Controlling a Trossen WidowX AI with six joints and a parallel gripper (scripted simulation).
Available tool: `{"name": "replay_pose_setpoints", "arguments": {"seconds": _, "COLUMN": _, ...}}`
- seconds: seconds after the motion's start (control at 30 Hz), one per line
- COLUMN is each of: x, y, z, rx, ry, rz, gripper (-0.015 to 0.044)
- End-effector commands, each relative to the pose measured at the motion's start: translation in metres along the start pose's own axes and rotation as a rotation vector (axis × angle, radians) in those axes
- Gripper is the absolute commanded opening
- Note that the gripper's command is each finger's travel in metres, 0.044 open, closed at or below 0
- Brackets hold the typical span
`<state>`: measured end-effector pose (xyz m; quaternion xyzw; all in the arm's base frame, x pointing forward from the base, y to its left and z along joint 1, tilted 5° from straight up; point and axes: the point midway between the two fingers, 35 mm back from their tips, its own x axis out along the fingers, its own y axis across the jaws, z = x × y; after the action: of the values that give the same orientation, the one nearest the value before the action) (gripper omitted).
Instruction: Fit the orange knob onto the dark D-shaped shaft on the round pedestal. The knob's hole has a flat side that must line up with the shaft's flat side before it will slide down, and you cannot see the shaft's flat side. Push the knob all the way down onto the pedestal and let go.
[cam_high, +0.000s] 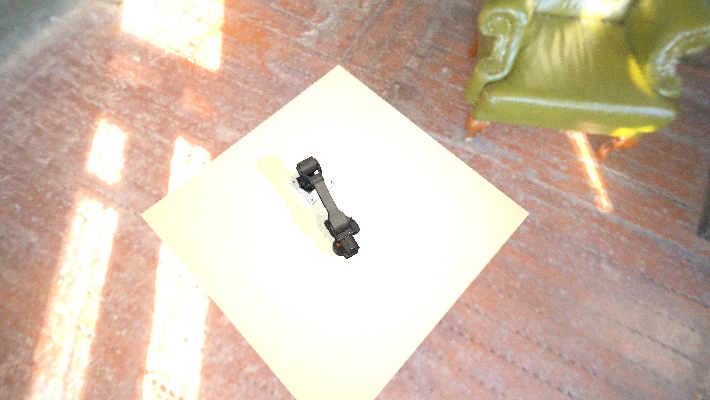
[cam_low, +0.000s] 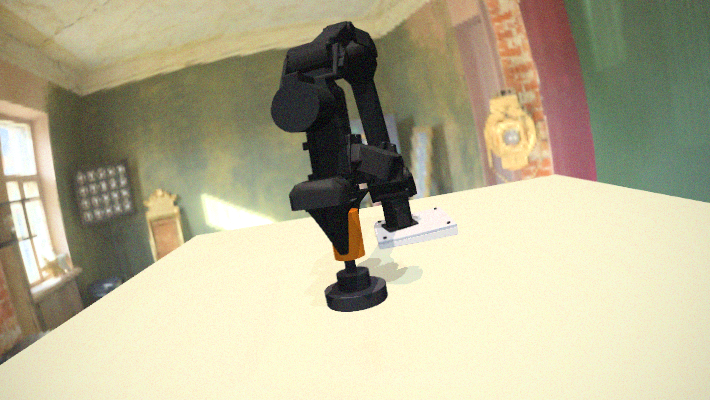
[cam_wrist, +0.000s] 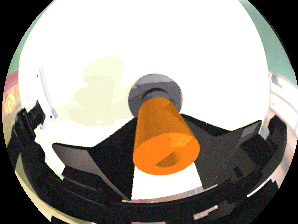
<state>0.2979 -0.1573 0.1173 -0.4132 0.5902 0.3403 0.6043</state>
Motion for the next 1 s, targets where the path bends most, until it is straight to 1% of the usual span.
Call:
{"name": "replay_pose_setpoints", "arguments": {"seconds": 0.0, "x": 0.0010, "y": -0.0008, "z": 0.0003, "rx": -0.035, "ry": -0.002, "rz": -0.001, "gripper": 0.0000}}
{"name": "replay_pose_setpoints", "arguments": {"seconds": 0.97, "x": 0.0045, "y": -0.0013, "z": 0.0001, "rx": -0.048, "ry": -0.002, "rz": -0.001, "gripper": 0.0000}}
